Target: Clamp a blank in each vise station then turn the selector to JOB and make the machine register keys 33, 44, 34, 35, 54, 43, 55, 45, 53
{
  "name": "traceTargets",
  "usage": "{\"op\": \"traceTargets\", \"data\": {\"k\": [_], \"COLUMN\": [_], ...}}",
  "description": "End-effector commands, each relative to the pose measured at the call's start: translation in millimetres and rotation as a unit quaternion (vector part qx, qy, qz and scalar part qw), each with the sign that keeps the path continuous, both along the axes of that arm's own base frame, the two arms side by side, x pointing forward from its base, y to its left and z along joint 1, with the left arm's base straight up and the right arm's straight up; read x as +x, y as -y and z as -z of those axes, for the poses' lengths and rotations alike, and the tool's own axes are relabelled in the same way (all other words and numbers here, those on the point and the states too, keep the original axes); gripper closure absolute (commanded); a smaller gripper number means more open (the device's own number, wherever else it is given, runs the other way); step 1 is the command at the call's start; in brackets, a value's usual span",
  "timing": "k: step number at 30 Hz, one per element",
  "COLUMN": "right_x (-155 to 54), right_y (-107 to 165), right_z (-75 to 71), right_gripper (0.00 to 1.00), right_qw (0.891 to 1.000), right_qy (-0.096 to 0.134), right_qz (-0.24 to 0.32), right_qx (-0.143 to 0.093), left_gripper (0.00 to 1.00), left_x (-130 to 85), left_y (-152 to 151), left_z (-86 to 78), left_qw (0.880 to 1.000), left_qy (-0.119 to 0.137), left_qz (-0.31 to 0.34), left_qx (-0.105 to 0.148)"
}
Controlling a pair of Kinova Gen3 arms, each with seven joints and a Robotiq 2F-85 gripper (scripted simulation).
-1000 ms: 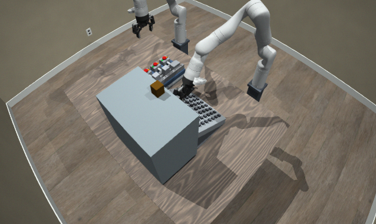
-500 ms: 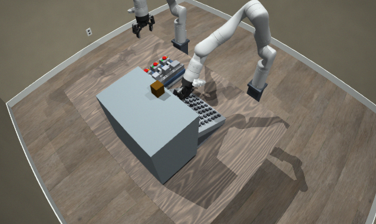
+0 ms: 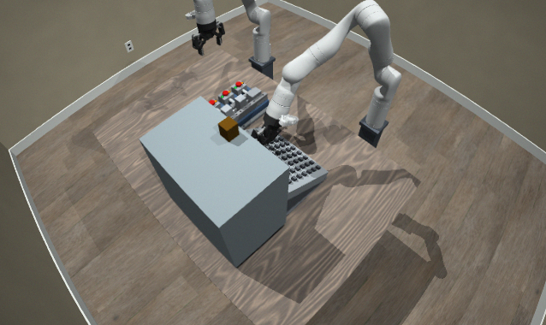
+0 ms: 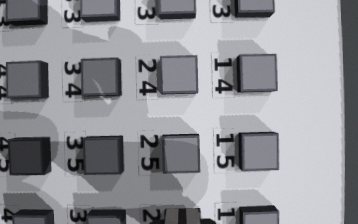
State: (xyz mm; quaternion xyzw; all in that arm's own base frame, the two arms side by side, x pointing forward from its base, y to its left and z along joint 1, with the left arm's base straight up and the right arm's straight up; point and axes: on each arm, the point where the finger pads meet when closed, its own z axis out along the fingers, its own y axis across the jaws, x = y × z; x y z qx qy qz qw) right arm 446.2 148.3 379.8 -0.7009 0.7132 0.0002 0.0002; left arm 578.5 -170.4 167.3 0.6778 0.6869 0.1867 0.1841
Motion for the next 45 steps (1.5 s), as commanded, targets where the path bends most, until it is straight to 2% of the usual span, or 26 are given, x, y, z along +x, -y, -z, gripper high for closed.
{"op": "traceTargets", "data": {"k": [1,4,7,10,12,16,19,45], "right_x": [0.0,0.0,0.0,0.0,0.0,0.0,0.0,0.0], "right_y": [-0.1,-0.1,-0.1,-0.1,-0.1,-0.1,-0.1,-0.1], "right_z": [-0.7,-0.7,-0.7,-0.7,-0.7,-0.7,-0.7,-0.7], "right_gripper": [0.002,0.002,0.002,0.002,0.002,0.002,0.002,0.002], "right_qw": [1.0,1.0,1.0,1.0,1.0,1.0,1.0,1.0], "right_qy": [0.001,0.001,0.001,0.001,0.001,0.001,0.001,0.001], "right_qz": [0.0,0.0,0.0,0.0,0.0,0.0,0.0,0.0], "right_qx": [0.0,0.0,0.0,0.0,0.0,0.0,0.0,0.0], "left_gripper": [0.903,0.903,0.903,0.903,0.903,0.903,0.903,0.903], "left_x": [-0.7,-4.9,-6.6,-21.3,-21.3,-52.5,-63.2,-61.4], "left_y": [0.2,0.2,-0.6,-8.9,-8.9,-26.5,-32.4,-33.1], "left_z": [-3.0,-10.1,-9.5,-0.9,-0.9,17.4,23.6,29.0], "left_qw": [1.0,1.0,1.0,1.0,1.0,1.0,1.0,1.0], "left_qy": [0.001,0.001,0.001,0.001,0.001,0.001,0.001,0.001], "left_qz": [0.0,0.0,0.0,0.0,0.0,0.0,0.0,0.0], "left_qx": [0.0,0.0,0.0,0.0,0.0,0.0,0.0,0.0]}}
